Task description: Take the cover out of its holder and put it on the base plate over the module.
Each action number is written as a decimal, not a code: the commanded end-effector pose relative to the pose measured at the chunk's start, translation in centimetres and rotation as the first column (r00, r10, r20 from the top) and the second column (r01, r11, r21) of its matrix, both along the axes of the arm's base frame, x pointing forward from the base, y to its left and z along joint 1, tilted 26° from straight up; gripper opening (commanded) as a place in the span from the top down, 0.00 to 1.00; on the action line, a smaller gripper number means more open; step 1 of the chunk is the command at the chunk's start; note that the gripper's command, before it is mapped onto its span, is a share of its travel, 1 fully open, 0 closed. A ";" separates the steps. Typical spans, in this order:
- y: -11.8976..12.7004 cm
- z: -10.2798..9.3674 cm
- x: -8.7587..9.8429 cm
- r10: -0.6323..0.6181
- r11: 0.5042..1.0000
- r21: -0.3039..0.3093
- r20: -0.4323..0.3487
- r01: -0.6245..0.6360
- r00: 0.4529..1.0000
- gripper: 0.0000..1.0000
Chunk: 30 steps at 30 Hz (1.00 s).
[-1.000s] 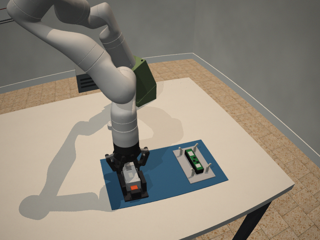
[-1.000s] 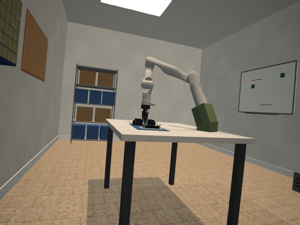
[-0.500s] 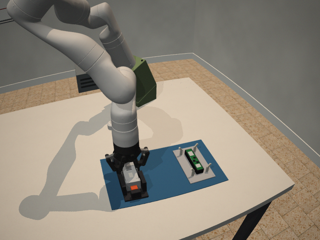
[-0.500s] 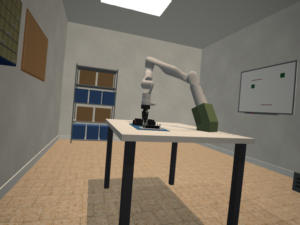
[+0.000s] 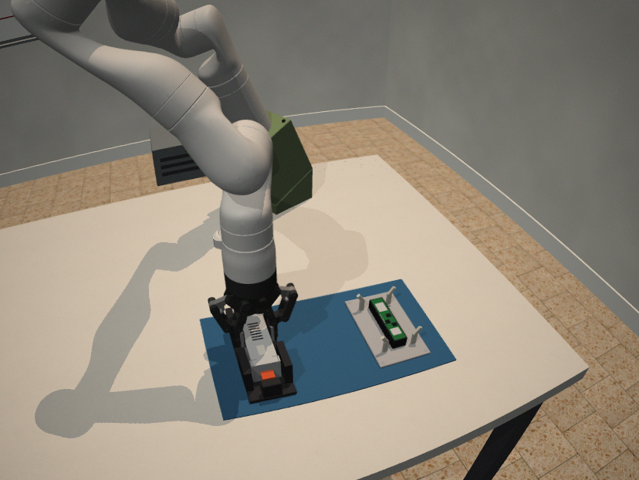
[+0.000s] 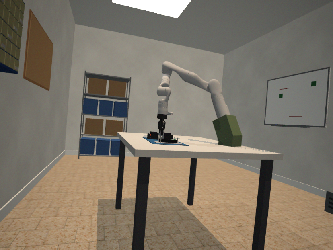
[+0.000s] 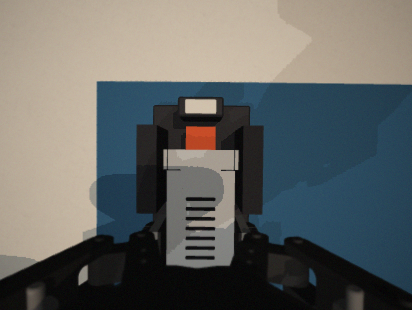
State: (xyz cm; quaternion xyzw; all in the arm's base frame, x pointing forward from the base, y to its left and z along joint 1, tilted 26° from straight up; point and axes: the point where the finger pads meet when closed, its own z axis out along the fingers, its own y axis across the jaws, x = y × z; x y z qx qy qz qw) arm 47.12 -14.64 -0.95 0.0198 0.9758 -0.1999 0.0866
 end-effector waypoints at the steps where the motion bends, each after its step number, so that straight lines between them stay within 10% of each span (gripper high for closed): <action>1: 0.5 1.3 0.4 0.008 1.000 -0.001 0.016 -0.008 1.000 1.00; 30: 1.5 3.3 -0.6 0.003 1.000 0.001 0.003 -0.003 1.000 0.99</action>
